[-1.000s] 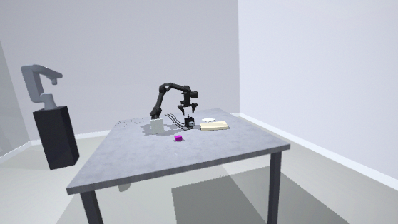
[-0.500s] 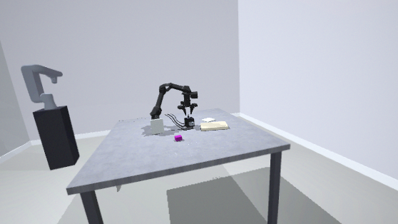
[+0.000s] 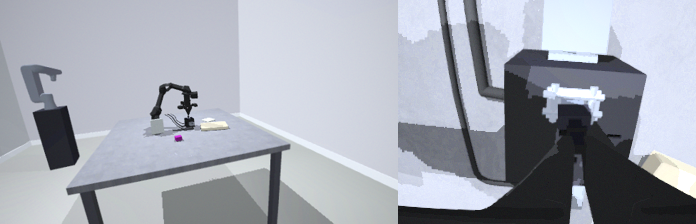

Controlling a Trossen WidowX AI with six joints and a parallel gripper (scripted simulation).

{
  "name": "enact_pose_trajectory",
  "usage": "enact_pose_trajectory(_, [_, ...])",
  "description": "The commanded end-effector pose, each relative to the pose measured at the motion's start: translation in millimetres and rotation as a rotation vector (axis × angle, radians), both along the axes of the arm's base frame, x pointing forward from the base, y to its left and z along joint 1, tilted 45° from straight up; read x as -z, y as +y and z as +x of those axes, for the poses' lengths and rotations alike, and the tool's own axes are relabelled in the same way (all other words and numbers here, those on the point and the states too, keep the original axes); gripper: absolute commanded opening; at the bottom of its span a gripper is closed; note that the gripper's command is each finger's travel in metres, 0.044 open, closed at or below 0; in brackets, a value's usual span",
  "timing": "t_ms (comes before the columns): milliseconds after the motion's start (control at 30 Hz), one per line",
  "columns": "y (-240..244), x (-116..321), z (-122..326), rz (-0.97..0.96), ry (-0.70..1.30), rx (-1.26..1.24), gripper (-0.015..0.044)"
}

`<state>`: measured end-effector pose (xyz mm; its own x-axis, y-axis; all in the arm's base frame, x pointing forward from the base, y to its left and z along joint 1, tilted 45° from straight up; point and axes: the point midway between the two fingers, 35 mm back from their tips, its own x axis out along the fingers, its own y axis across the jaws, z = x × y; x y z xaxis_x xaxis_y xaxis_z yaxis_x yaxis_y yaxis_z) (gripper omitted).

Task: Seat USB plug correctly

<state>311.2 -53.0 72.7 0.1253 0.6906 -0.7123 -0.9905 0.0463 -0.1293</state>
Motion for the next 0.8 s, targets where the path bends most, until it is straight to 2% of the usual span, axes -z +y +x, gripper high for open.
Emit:
enact_pose_trajectory(0, [-0.2, -0.2, 0.2, 0.000, -0.001, 0.000, 0.0000])
enact_pose_trajectory(767, [-6.3, -6.3, -1.1, 0.000, 0.000, 0.000, 0.0000])
